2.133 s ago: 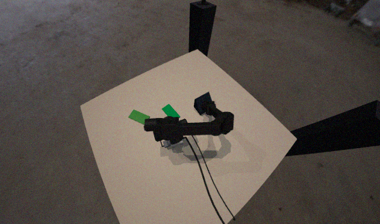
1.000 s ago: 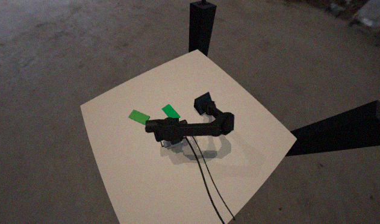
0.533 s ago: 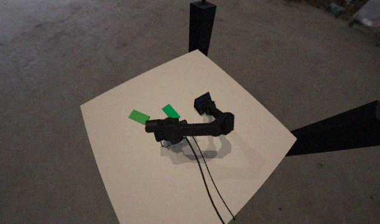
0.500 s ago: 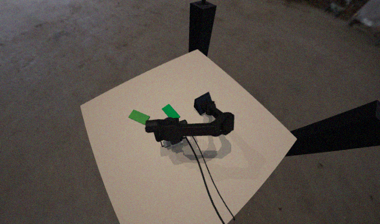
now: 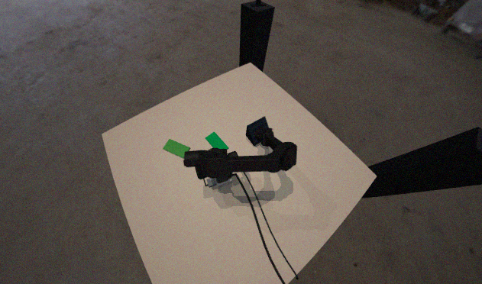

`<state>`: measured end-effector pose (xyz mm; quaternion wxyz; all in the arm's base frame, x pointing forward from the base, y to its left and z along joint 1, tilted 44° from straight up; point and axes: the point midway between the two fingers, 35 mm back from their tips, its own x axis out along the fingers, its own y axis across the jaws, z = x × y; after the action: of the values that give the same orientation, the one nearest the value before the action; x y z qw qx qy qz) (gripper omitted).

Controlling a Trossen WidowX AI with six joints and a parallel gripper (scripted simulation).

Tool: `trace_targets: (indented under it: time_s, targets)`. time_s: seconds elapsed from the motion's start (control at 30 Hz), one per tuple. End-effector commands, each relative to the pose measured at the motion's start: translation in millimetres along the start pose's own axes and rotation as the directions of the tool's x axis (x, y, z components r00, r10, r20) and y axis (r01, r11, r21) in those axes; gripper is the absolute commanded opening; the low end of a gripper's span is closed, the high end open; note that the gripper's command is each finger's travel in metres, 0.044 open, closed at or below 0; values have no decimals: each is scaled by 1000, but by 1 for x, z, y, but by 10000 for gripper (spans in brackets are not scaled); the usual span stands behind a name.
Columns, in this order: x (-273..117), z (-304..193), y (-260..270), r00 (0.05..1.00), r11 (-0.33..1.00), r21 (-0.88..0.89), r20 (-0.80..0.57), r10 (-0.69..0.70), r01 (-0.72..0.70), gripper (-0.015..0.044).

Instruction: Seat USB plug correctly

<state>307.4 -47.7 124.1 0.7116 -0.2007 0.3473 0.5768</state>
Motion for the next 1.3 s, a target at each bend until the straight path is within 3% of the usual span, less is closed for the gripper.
trace_targets:
  time_s: [0.0,1.27]
  targets:
    - [-5,0,-2,1000,1000,-7,-4,-5,5,0]
    - [-23,0,-1,1000,999,39,-2,-2,2,0]
